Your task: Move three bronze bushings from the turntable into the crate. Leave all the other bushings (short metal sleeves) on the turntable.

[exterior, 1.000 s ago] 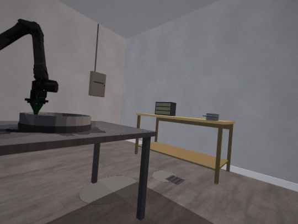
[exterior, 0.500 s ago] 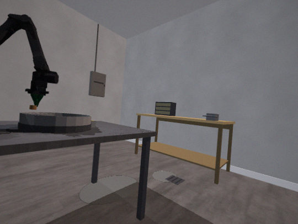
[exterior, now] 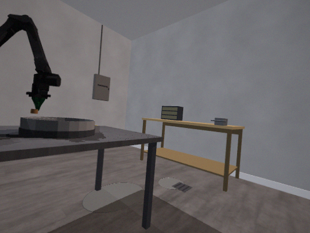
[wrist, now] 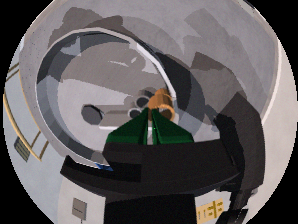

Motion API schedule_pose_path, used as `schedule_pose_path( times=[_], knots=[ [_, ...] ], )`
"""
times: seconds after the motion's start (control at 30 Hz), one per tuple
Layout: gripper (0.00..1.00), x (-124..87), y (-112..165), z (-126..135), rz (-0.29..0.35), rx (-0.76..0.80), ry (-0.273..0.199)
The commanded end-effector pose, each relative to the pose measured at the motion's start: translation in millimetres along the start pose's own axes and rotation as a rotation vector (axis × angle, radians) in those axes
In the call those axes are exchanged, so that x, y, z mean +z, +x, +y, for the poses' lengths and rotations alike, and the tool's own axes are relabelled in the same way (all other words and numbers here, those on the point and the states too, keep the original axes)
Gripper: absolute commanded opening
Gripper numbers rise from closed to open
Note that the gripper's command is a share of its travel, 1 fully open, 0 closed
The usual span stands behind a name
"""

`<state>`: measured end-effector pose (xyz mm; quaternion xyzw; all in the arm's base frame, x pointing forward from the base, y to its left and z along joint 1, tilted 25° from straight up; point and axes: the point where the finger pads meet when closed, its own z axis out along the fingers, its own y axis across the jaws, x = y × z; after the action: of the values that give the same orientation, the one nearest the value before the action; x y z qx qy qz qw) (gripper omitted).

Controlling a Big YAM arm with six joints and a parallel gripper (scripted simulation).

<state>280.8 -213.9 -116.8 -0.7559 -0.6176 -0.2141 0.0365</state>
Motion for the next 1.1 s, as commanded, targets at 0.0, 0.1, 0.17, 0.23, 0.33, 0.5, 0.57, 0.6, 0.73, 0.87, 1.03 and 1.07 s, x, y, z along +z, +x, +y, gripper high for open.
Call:
schedule_pose_path(
  times=[0.0, 0.1, 0.17, 0.23, 0.33, 0.5, 0.57, 0.6, 0.73, 0.87, 1.03, 1.07],
  knots=[
    [0.00, -15, -12, 13, -0.033, -0.012, -0.037],
    [0.00, -15, -12, 13, -0.033, -0.012, -0.037],
    [0.00, -15, -12, 13, -0.033, -0.012, -0.037],
    [0.00, -15, -12, 13, -0.033, -0.012, -0.037],
    [0.00, -15, -12, 13, -0.033, -0.012, -0.037],
    [0.00, -15, -12, 13, -0.033, -0.012, -0.037],
    [0.00, -15, -12, 13, -0.033, -0.012, -0.037],
    [0.00, -15, -12, 13, -0.033, -0.012, -0.037],
    [0.00, -15, -12, 13, -0.033, -0.012, -0.037],
    [0.00, -11, -5, 14, -0.027, -0.012, -0.028],
    [0.00, -7, 6, 10, -0.017, -0.013, -0.017],
    [0.00, -7, 8, 12, -0.018, -0.014, -0.019]
  ],
)
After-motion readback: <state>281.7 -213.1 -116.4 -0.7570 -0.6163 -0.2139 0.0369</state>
